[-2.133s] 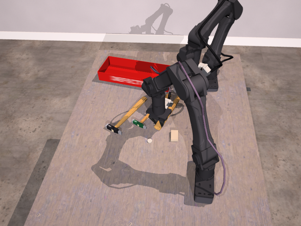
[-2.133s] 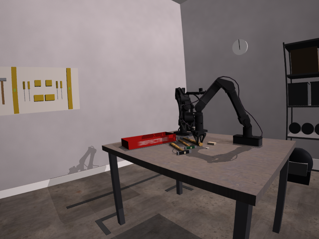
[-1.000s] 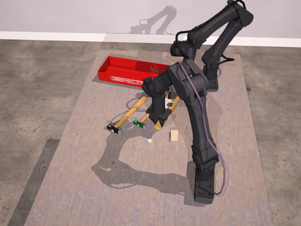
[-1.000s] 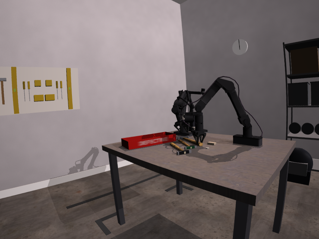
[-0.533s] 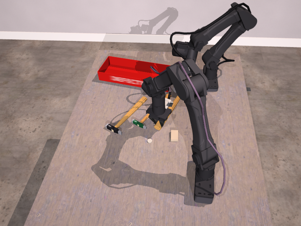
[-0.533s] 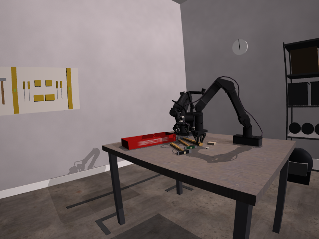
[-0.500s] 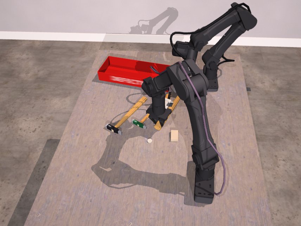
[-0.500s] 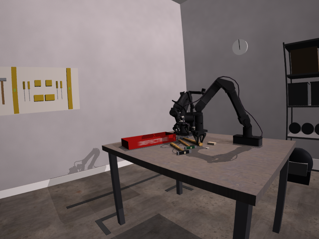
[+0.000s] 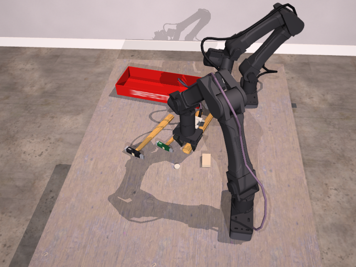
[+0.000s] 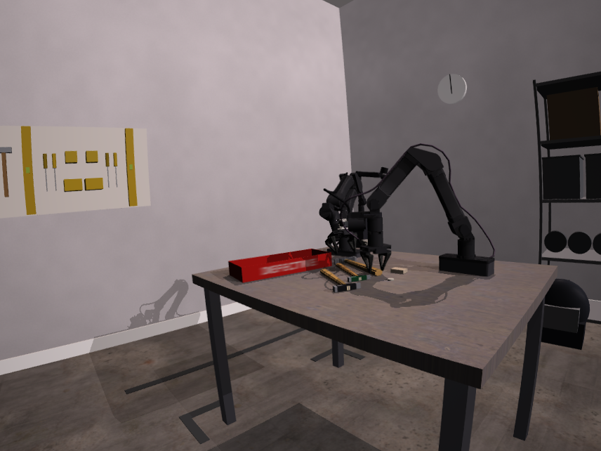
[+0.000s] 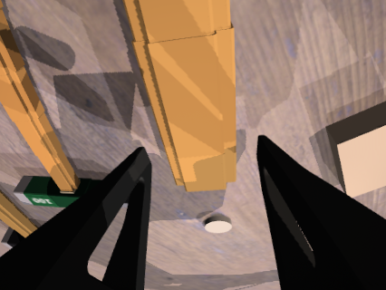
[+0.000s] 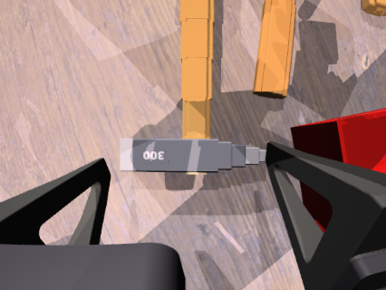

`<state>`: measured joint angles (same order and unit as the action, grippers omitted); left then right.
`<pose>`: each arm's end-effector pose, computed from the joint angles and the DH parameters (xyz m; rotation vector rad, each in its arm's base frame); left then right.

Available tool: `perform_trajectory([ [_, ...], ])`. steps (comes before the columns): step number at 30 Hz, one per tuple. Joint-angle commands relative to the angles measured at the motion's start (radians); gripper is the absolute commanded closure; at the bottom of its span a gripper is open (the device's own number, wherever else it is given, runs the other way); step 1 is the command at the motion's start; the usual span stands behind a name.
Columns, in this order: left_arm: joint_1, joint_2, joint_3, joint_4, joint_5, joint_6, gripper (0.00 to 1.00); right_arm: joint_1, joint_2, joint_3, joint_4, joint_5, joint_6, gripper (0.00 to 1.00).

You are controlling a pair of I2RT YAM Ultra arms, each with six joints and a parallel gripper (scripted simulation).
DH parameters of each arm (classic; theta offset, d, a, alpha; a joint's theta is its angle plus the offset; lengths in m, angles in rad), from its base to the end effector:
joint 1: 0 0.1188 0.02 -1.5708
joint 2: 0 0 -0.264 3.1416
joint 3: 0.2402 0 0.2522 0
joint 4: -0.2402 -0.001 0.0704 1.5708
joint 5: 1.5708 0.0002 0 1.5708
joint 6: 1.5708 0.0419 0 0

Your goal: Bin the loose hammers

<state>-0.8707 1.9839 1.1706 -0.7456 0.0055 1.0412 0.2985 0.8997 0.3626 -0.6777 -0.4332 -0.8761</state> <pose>0.2190 -0.2588 0.1115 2.5562 1.8050 -0.0070 0.1232 0.0574 0.1501 -1.5557 2.1479 0.4232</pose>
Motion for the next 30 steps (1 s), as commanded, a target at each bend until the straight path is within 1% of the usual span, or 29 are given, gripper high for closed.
perform_trajectory([
  [1, -0.011, -0.037, -0.012, -0.018, -0.014, -0.01, 0.42, -0.006, -0.016, 0.005, 0.014, -0.02, 0.011, 0.0],
  [8, -0.011, -0.069, -0.018, -0.019, -0.005, -0.019, 0.42, -0.006, -0.016, 0.005, 0.014, -0.02, 0.011, 0.0],
  [15, -0.02, -0.099, 0.034, -0.077, -0.007, -0.02, 0.42, -0.006, -0.016, 0.005, 0.014, -0.02, 0.011, 0.0],
  [18, -0.01, -0.115, 0.047, -0.105, -0.005, -0.015, 0.08, -0.006, -0.016, 0.005, 0.014, -0.02, 0.011, 0.0],
  [19, -0.009, -0.125, 0.057, -0.124, -0.005, -0.011, 0.0, -0.006, -0.016, 0.005, 0.014, -0.02, 0.011, 0.0],
  [21, -0.006, -0.147, 0.081, -0.169, -0.003, -0.007, 0.0, -0.006, -0.016, 0.005, 0.014, -0.02, 0.011, 0.0],
  [23, -0.006, -0.147, 0.081, -0.169, -0.003, -0.007, 0.0, -0.006, -0.016, 0.005, 0.014, -0.02, 0.011, 0.0],
  [26, -0.015, -0.166, 0.126, -0.233, -0.005, -0.008, 0.0, -0.006, -0.016, 0.005, 0.014, -0.02, 0.011, 0.0],
  [30, -0.006, -0.11, 0.148, -0.25, -0.005, 0.002, 0.0, -0.006, -0.016, 0.005, 0.014, -0.02, 0.011, 0.0],
])
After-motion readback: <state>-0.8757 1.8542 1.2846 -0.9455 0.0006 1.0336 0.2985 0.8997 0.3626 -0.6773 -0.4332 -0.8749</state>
